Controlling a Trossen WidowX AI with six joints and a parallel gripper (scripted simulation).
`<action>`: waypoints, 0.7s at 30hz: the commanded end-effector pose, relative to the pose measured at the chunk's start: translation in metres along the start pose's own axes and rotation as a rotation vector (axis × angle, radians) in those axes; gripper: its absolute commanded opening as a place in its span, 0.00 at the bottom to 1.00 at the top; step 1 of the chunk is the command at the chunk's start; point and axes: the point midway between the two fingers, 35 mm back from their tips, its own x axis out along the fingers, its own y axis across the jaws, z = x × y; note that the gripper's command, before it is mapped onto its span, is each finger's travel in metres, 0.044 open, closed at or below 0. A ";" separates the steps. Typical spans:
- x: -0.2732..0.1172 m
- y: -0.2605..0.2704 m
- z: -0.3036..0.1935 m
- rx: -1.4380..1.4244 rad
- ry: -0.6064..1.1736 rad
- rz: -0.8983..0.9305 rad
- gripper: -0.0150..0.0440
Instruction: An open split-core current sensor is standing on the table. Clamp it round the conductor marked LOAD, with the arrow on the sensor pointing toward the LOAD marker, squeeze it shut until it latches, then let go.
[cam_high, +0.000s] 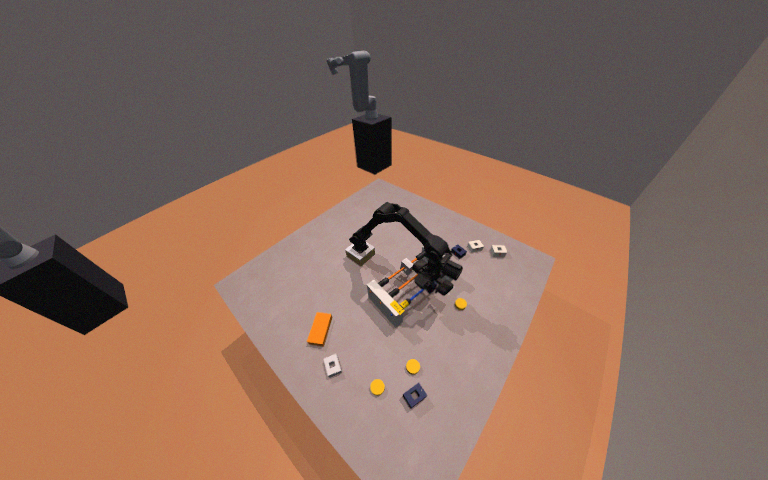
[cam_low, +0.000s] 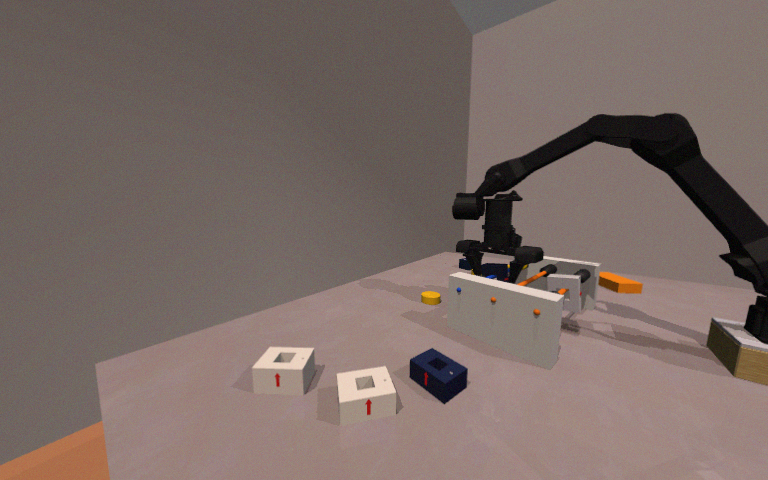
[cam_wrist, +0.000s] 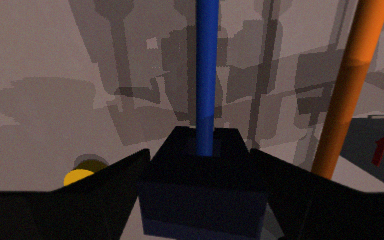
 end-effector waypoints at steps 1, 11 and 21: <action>0.000 0.000 0.000 0.000 0.000 0.000 0.78; 0.000 0.000 0.000 0.000 0.000 0.000 0.51; -0.001 0.000 0.000 0.000 0.000 0.000 0.33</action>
